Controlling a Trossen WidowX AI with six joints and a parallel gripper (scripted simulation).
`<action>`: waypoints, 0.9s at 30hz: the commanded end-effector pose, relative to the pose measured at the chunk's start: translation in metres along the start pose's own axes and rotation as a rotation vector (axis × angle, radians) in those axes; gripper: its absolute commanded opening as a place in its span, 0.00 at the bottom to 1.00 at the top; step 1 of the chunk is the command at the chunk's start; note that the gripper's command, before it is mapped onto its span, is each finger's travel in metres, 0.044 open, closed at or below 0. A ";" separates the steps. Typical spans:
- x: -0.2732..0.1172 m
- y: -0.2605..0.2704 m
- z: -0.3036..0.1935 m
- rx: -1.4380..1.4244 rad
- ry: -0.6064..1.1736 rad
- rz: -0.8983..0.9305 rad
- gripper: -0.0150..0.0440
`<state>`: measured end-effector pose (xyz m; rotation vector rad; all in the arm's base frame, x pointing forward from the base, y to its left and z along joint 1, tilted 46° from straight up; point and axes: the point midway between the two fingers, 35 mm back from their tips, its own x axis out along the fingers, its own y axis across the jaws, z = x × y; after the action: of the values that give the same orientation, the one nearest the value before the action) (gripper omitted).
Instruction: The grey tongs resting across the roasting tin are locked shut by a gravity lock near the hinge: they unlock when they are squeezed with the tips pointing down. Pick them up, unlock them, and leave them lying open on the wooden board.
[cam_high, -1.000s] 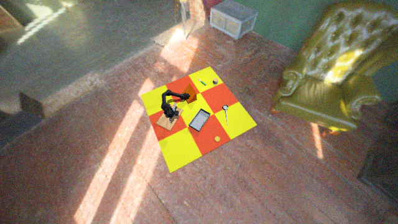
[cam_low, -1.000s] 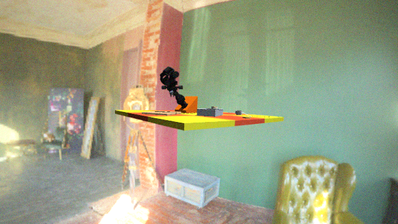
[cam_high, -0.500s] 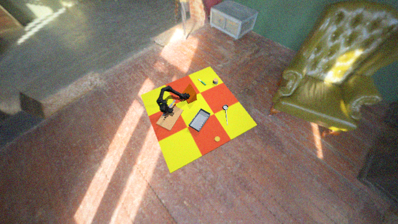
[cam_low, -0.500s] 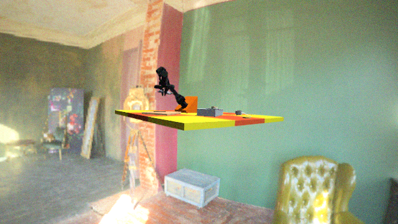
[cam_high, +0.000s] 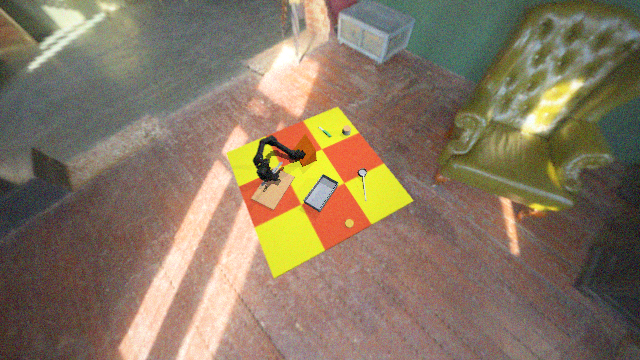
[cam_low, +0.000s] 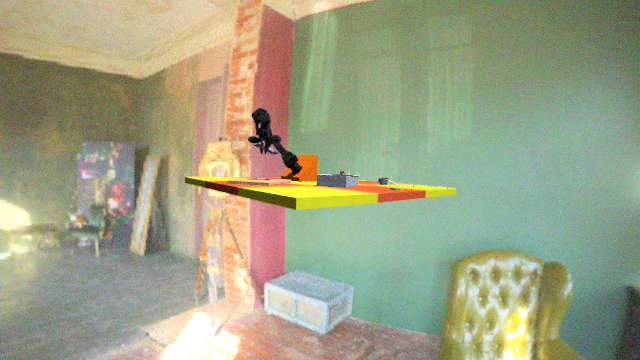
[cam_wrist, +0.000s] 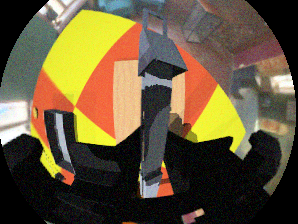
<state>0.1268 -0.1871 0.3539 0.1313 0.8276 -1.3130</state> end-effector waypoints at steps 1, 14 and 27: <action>-0.005 0.002 0.003 -0.030 -0.091 0.016 0.00; -0.017 0.009 0.009 -0.092 -0.346 0.036 0.00; -0.029 0.009 0.004 -0.109 -0.556 0.022 0.00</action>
<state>0.1392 -0.1675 0.3704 -0.2648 0.4623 -1.1992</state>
